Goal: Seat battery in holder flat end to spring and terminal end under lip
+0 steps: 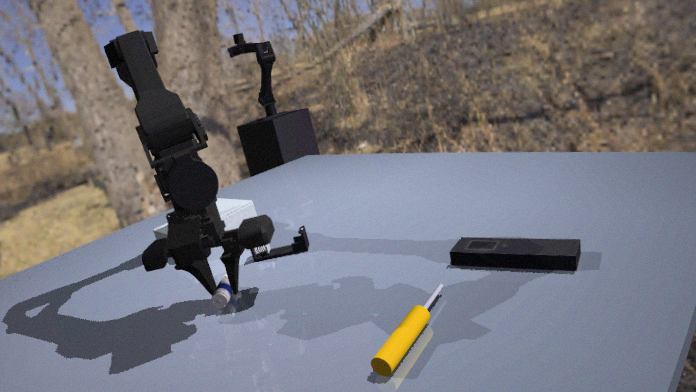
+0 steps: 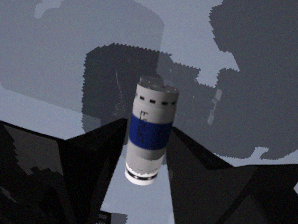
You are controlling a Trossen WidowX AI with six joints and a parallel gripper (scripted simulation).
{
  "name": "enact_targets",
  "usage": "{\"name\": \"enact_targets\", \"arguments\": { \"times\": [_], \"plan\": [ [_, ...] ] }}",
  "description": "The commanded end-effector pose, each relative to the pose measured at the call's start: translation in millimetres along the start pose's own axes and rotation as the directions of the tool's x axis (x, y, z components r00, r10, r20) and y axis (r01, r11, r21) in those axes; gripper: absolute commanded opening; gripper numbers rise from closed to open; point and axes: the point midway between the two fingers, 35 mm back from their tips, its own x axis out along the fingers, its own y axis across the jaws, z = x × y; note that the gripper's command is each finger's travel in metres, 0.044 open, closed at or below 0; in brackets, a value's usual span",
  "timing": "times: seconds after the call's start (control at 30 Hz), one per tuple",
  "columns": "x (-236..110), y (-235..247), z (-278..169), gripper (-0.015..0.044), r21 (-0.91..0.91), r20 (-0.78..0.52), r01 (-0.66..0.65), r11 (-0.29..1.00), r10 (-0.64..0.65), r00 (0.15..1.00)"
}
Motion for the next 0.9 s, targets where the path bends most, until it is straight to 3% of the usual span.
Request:
{"name": "enact_targets", "arguments": {
  "times": [0.0,0.2,0.37,0.57,0.87],
  "plan": [
    [2,-1,-2,0.0085,-0.002,-0.003,0.005,1.000,-0.005,1.000],
    [0,-1,-1,0.0081,-0.002,-0.003,0.005,1.000,-0.005,1.000],
    [-46,-1,-1,0.0081,-0.002,-0.003,0.004,1.000,-0.004,1.000],
    [-48,0,-2,0.0081,0.004,-0.003,0.004,1.000,-0.004,1.000],
    [-55,21,-26,0.0081,0.314,-0.005,0.003,0.950,-0.002,1.000]
  ]
}}
